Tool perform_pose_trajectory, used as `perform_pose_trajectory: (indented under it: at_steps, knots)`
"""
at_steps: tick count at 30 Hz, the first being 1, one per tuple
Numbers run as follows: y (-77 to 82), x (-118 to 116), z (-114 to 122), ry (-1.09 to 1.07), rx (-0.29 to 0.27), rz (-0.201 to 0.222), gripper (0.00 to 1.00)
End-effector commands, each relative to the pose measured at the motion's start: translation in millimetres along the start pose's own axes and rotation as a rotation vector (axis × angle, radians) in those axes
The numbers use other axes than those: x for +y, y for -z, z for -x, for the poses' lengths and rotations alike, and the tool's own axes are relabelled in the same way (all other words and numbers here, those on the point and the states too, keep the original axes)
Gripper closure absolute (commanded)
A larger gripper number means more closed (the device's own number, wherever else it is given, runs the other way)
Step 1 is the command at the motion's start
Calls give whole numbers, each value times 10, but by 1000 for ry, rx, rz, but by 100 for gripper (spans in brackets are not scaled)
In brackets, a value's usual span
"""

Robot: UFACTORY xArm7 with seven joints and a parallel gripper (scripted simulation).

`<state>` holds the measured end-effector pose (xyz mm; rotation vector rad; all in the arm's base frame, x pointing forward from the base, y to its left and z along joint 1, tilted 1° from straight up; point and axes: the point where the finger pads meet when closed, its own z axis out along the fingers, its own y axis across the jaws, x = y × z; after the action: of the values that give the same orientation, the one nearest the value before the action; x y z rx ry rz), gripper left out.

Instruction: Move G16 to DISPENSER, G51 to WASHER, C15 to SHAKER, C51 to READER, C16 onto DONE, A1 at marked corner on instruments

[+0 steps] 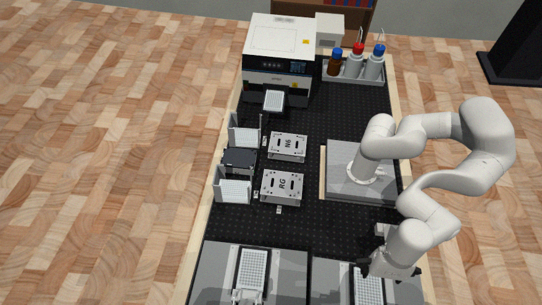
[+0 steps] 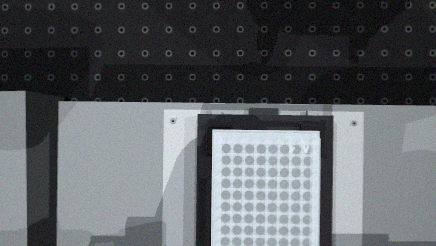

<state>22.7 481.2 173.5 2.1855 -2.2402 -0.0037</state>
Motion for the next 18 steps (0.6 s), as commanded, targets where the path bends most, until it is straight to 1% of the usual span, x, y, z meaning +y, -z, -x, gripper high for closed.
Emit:
perform_pose_trajectory:
  at_steps: [1, 16, 18]
  knots:
    - [21, -5, 9, 0, -5, -1, 0]
    - [21, -5, 9, 0, -5, -1, 0]
    - [-5, -5, 10, 0, -5, -1, 0]
